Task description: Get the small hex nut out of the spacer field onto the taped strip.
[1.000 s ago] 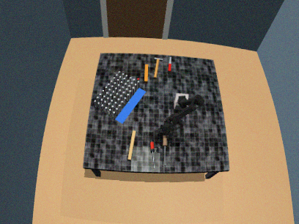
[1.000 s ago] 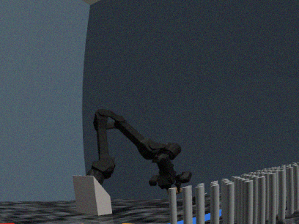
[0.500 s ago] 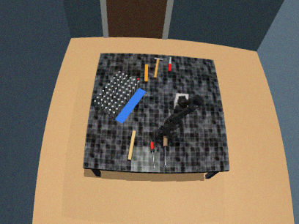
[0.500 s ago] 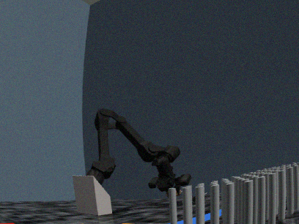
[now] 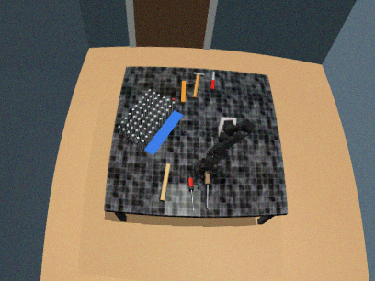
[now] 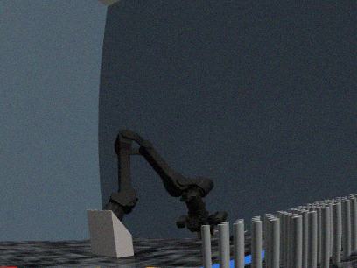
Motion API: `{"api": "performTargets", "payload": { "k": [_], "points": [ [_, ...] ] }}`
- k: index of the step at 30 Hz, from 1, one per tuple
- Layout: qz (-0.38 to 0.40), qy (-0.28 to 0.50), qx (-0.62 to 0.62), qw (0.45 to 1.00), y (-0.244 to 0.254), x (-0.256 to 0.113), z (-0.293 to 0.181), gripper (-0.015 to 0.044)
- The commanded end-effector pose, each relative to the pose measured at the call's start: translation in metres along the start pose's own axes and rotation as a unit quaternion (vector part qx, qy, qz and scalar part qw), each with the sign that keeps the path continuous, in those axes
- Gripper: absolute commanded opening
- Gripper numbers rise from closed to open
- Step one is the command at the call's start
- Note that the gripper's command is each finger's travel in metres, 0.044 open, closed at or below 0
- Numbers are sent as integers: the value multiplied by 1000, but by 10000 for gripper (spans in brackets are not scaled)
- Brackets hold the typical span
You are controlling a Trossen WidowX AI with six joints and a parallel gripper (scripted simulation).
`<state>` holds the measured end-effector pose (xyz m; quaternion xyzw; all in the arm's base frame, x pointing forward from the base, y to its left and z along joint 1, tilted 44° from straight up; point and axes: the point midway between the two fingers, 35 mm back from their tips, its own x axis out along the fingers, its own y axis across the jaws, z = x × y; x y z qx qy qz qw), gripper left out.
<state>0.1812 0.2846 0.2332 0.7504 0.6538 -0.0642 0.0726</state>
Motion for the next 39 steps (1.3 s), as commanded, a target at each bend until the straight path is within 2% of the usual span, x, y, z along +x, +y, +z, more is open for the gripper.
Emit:
{"api": "performTargets", "payload": {
  "k": [1, 23, 39],
  "points": [
    [1, -2, 4, 1000, -1, 2, 5, 0],
    [1, 4, 7, 1000, -9, 14, 14, 0],
    [0, 6, 3, 1000, -8, 12, 10, 420]
  ]
}}
